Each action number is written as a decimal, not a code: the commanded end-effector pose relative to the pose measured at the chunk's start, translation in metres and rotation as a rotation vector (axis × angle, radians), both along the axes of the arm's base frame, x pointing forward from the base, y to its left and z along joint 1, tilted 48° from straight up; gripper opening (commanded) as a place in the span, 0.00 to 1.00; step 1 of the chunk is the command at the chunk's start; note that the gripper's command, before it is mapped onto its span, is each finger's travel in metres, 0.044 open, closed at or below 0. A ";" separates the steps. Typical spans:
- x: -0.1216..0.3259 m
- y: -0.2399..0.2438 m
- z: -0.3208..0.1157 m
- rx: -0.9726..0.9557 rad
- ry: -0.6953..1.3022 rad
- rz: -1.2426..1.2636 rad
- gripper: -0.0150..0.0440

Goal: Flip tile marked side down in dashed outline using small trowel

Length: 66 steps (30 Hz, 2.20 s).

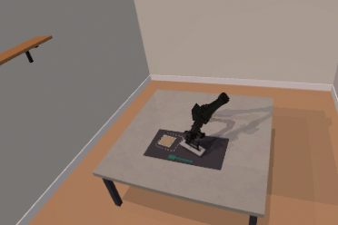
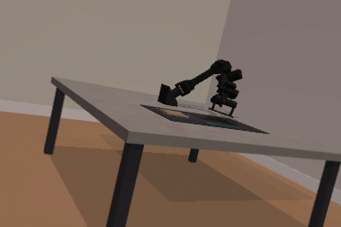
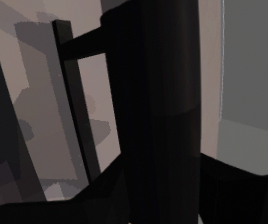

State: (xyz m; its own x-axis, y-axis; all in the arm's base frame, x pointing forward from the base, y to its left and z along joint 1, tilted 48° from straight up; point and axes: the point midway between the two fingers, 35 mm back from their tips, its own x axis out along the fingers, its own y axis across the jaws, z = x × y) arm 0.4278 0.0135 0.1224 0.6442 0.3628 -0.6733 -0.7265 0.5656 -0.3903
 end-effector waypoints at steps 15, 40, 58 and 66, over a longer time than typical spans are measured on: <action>-0.047 0.049 0.048 0.022 -0.057 -0.055 0.25; -0.113 0.090 0.080 0.103 -0.123 -0.100 0.25; -0.112 0.108 0.063 0.105 -0.123 -0.100 0.25; -0.113 0.117 0.056 0.106 -0.123 -0.100 0.25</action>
State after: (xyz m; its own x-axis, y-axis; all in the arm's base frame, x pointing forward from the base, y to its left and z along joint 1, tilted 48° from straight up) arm 0.3127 0.1311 0.1797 0.7470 0.3719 -0.5510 -0.6287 0.6645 -0.4039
